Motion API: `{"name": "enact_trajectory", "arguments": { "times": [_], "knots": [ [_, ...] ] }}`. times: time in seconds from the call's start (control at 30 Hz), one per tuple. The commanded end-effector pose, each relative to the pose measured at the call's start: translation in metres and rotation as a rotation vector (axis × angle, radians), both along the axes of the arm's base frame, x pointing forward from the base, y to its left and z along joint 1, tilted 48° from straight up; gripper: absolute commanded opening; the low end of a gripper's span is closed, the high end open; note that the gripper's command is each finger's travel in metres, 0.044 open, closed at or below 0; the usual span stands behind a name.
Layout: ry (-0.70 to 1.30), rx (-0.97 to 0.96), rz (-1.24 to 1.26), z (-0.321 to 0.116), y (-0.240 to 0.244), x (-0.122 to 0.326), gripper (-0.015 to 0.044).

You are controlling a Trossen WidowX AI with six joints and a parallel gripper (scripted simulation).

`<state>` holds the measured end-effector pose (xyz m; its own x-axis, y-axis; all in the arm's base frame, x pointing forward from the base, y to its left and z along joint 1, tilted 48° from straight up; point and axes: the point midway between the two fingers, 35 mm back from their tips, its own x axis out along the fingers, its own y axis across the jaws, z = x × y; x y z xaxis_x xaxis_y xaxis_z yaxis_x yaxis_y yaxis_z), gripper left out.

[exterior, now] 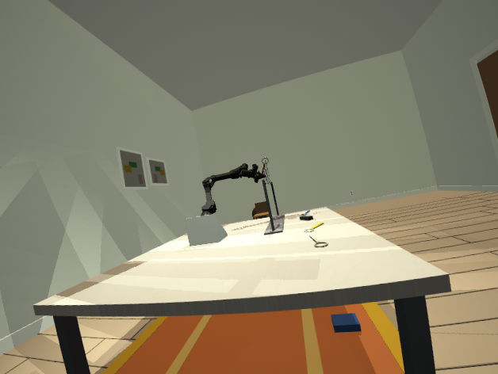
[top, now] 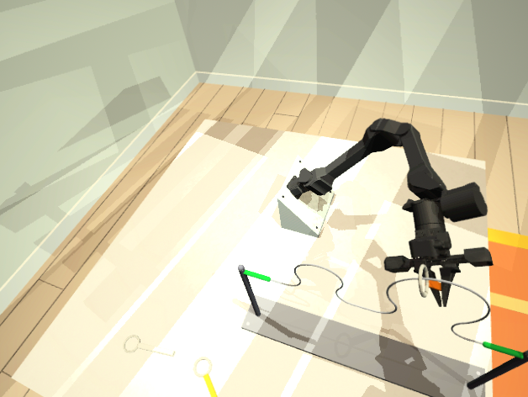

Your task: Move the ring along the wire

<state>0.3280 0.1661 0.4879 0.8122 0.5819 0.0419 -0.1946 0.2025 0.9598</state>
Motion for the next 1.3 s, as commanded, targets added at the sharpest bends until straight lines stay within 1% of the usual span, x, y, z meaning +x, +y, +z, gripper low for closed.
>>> {"name": "enact_trajectory", "arguments": {
  "times": [0.0, 1.27],
  "knots": [
    [0.005, 0.062, 0.001, 0.004, -0.001, -0.003, -0.015],
    [0.089, 0.53, 0.02, 0.022, -0.001, -0.004, -0.015]
  ]
}}
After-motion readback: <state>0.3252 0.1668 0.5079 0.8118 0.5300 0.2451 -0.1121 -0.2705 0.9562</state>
